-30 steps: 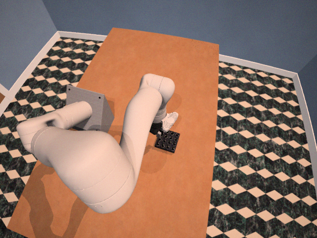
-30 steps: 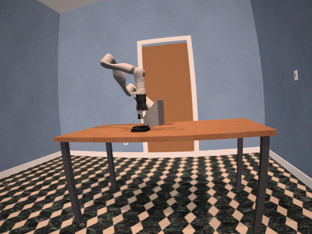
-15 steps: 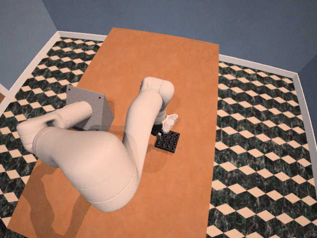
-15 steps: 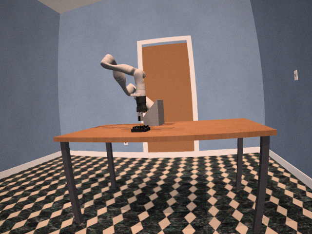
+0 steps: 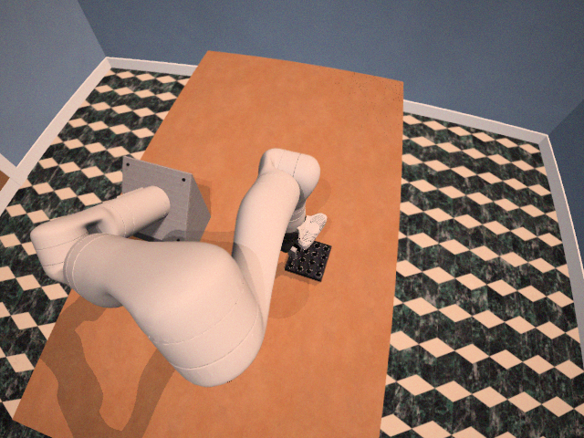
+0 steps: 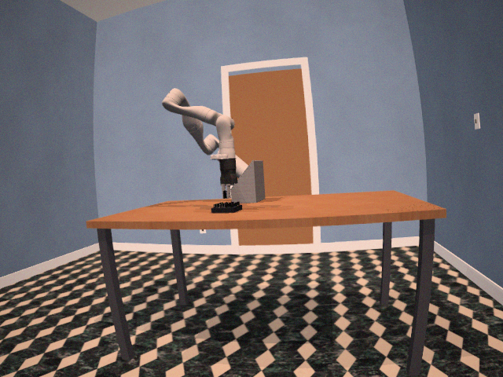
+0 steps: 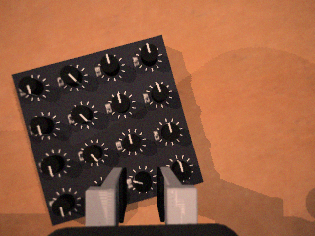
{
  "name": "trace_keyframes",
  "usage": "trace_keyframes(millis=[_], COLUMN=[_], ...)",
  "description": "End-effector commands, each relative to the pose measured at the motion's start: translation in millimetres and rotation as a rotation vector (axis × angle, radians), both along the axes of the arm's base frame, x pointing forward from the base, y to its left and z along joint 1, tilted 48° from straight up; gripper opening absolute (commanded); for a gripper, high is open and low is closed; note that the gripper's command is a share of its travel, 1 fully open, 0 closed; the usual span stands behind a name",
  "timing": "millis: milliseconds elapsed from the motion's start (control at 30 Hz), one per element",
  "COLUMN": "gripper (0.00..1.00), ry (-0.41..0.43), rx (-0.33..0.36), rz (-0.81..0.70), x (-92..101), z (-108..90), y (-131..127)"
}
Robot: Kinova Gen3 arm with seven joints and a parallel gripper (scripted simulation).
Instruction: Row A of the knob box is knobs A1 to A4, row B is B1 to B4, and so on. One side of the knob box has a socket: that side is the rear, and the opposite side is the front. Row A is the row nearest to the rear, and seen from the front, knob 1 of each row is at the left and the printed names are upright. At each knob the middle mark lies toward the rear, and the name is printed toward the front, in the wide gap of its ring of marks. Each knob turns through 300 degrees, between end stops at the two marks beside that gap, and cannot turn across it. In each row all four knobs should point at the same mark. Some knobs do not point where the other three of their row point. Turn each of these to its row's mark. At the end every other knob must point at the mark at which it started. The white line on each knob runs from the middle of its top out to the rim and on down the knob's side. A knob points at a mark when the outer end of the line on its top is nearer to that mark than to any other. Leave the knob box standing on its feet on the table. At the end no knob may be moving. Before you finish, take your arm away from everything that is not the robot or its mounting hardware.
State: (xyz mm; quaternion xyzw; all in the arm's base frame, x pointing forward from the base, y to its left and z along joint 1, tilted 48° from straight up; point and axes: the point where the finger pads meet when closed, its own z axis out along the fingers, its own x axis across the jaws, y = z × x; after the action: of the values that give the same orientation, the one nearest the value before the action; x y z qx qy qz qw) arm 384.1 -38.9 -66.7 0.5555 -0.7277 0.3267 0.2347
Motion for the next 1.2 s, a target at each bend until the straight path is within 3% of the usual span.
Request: trace_keyframes(millis=[0,1167], gripper=[0.46,0.46], ry=[0.003,0.003], rx=[-0.001,-0.001], rz=[-0.001,-0.001], x=[-1.1,-0.9], z=[-2.5,-7.2], y=[-2.4,-7.5])
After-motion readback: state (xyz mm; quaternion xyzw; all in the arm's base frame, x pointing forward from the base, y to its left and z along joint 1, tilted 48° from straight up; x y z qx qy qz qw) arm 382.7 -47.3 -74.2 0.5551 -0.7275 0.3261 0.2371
